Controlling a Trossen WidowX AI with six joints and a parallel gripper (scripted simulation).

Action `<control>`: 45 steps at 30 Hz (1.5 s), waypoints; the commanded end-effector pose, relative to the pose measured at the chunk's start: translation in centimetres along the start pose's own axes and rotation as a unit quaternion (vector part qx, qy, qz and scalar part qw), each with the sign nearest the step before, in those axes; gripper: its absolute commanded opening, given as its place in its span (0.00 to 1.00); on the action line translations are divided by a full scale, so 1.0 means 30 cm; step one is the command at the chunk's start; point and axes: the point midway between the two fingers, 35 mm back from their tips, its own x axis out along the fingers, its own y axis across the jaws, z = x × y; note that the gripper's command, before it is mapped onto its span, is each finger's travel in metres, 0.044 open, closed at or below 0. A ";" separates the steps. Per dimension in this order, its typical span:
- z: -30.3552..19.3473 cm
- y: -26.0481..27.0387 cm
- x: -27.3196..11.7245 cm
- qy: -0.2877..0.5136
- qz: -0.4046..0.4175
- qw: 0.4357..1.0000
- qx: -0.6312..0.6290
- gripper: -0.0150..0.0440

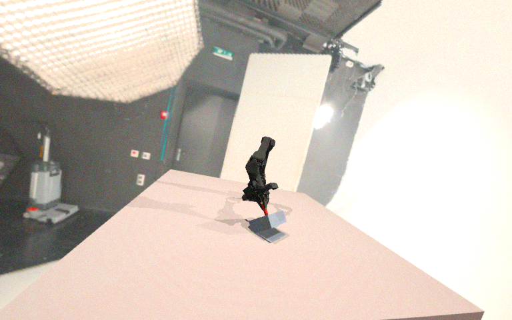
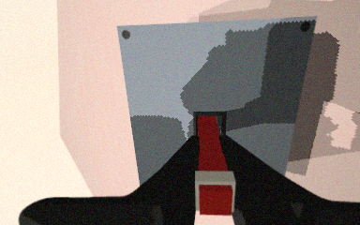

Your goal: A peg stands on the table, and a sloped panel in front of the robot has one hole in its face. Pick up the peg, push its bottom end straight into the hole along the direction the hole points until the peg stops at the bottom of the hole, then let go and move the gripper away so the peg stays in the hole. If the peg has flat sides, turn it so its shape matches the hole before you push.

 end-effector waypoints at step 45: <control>-0.003 -0.001 0.032 0.000 0.001 1.000 -0.002 0.70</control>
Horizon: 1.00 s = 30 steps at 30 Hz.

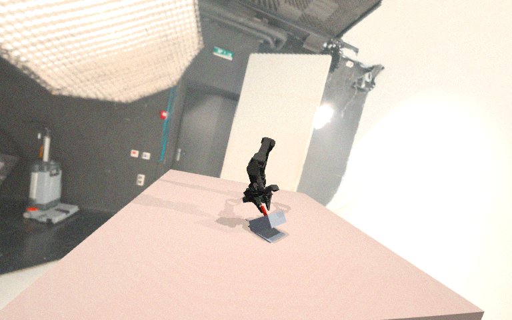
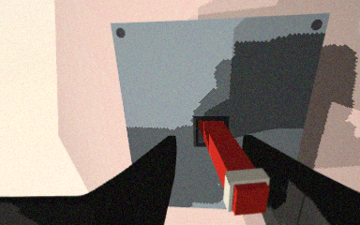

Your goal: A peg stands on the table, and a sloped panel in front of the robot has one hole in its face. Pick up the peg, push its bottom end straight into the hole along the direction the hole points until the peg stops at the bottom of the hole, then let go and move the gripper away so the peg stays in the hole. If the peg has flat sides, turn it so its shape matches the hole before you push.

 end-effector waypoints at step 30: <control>0.018 -0.008 -0.183 0.002 -0.008 1.000 0.004 1.00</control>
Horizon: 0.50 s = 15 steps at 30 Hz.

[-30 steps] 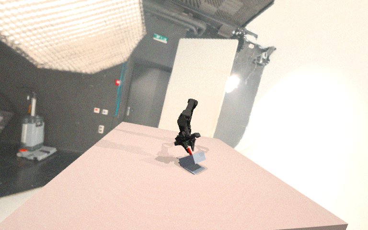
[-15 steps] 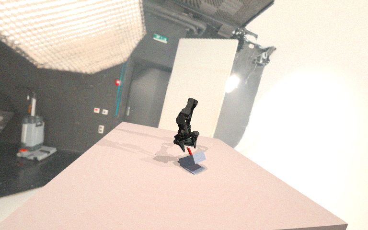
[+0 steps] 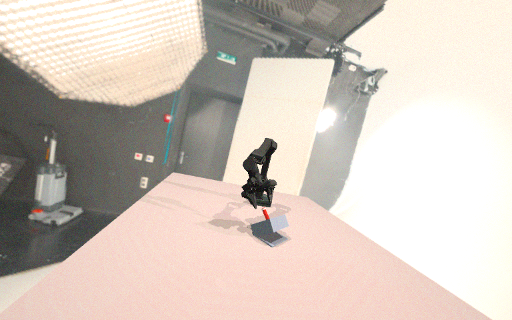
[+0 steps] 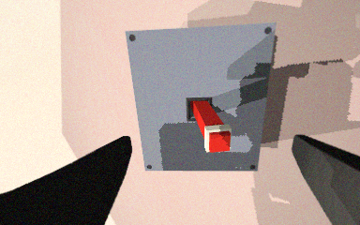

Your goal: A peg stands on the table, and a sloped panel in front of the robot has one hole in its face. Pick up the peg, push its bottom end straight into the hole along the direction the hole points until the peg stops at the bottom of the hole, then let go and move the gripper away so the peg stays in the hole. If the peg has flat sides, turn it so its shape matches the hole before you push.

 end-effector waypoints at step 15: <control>0.005 -0.006 -0.138 0.000 0.002 1.000 0.000 1.00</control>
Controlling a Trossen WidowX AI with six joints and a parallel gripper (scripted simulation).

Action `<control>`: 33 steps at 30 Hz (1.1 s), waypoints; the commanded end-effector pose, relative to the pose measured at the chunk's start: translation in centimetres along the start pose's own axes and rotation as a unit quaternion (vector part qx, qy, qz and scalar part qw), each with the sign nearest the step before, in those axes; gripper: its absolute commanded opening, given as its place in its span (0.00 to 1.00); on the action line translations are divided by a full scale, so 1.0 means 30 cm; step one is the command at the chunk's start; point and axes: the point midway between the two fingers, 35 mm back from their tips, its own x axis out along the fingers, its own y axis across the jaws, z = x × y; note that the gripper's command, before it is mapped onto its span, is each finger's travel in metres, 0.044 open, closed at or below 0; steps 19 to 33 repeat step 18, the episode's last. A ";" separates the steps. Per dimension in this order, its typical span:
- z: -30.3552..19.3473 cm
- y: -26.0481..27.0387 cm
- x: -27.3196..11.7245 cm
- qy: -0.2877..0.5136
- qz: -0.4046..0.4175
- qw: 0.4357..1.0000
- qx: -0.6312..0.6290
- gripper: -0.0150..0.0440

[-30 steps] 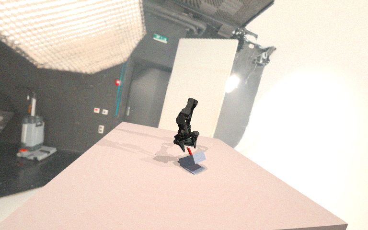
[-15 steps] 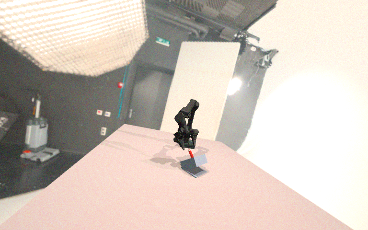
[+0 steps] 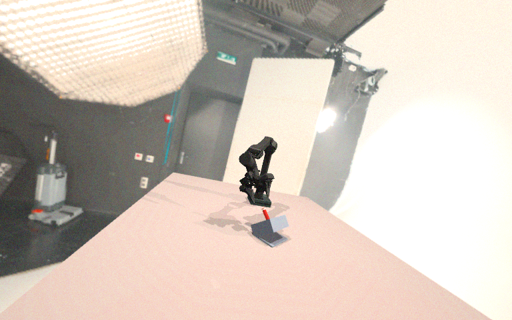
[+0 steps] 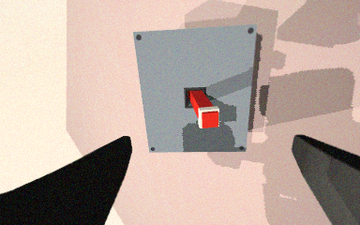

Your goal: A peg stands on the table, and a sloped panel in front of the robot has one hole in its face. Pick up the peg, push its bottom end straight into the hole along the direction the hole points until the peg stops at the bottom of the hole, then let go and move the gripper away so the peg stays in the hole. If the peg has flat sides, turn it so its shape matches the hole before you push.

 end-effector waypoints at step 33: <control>0.000 -0.005 -0.086 -0.001 0.003 1.000 -0.002 1.00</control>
